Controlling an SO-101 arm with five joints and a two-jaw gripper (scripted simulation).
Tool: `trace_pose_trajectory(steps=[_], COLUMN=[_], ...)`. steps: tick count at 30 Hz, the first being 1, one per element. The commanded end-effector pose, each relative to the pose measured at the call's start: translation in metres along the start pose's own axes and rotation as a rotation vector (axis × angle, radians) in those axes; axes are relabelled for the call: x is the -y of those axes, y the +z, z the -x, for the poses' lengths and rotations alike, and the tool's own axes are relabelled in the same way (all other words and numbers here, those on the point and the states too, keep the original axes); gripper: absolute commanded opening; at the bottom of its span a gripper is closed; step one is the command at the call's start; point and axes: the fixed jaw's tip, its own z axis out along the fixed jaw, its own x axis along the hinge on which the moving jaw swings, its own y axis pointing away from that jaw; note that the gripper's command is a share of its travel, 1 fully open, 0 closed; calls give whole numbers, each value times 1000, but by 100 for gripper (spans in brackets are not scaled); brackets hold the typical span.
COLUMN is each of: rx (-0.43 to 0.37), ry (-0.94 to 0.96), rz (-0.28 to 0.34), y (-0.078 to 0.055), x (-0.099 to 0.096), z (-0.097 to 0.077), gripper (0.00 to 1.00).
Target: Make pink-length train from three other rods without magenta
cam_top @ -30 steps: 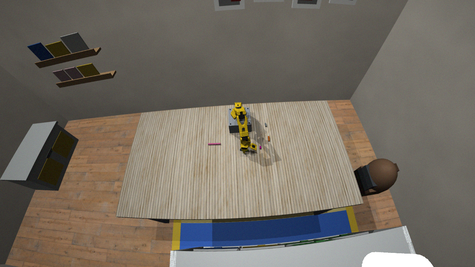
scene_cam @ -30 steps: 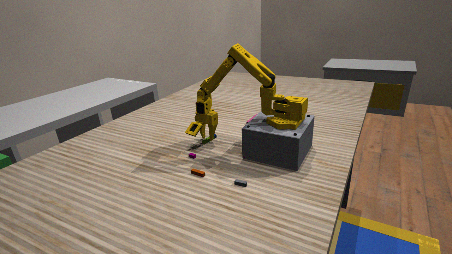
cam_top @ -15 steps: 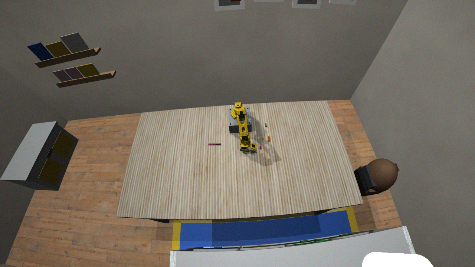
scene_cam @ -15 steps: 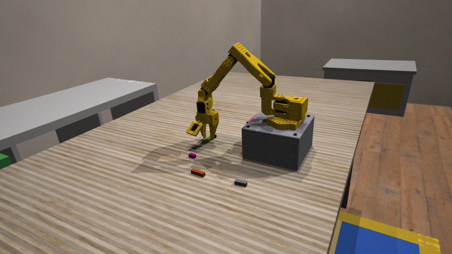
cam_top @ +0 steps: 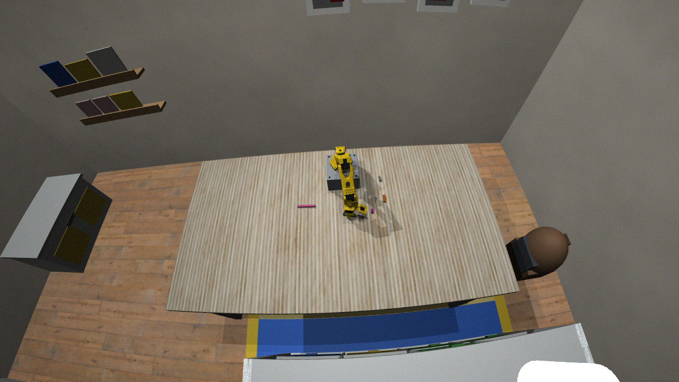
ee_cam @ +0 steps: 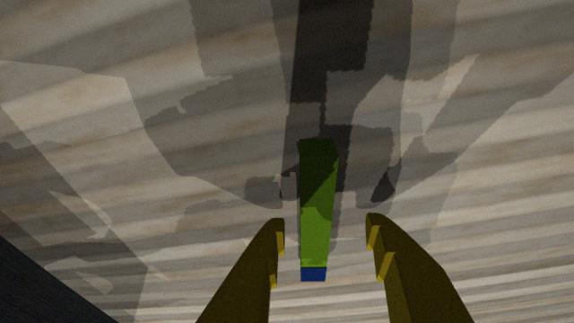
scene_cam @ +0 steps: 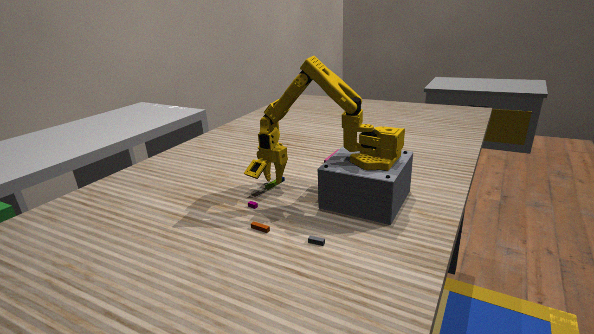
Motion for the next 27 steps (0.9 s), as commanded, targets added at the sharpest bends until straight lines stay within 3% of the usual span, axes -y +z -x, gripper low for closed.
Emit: trace_pose_trajectory(steps=[1, 13, 27], rx=[5, 5, 5], ry=[2, 2, 2], rz=[-10, -10, -10], y=[-4, -17, -21], x=[1, 1, 0], z=[1, 0, 0], gripper=[17, 17, 17])
